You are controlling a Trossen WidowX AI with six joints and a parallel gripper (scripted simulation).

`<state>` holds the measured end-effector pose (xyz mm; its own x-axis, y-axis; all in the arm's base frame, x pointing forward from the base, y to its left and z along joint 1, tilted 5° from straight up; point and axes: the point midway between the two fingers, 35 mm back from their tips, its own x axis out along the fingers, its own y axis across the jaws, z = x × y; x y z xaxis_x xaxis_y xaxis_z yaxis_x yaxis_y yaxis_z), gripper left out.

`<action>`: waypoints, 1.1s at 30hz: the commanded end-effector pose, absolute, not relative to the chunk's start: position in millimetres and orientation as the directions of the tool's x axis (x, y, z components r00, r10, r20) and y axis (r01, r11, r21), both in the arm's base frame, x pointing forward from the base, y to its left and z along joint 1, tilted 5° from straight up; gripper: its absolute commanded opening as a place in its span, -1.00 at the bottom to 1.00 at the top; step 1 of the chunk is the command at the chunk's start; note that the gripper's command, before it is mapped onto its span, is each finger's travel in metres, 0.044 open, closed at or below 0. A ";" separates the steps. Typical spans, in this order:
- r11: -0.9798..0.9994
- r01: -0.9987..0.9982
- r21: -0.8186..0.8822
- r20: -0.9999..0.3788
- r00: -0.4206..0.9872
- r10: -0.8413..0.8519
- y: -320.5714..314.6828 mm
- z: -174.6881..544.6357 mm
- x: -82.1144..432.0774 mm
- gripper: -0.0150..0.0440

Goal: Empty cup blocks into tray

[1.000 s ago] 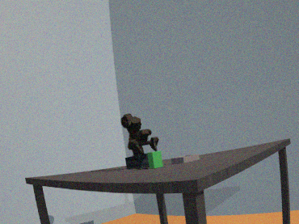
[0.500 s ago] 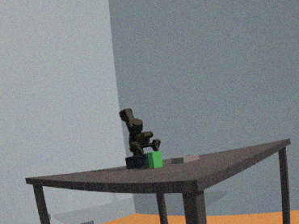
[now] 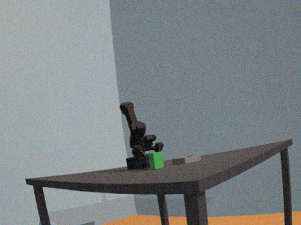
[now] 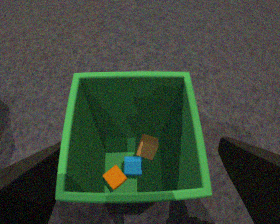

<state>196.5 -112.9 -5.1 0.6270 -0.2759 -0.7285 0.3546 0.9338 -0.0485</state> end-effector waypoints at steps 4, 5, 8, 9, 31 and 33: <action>0.932 0.358 -0.047 -0.731 0.623 -0.276 -115.2 -16.1 202.7 1.00; 0.932 0.358 -0.047 -0.731 0.623 -0.276 -115.5 -17.4 203.5 1.00; 0.932 0.358 -0.047 -0.731 0.623 -0.276 -116.5 -21.4 205.9 1.00; 0.932 0.358 -0.047 -0.731 0.623 -0.276 -116.8 -22.7 206.6 1.00; 0.932 0.358 -0.047 -0.731 0.624 -0.276 -117.9 -28.5 209.7 0.63; 0.932 0.358 -0.047 -0.731 0.624 -0.276 -117.9 -28.5 209.7 0.59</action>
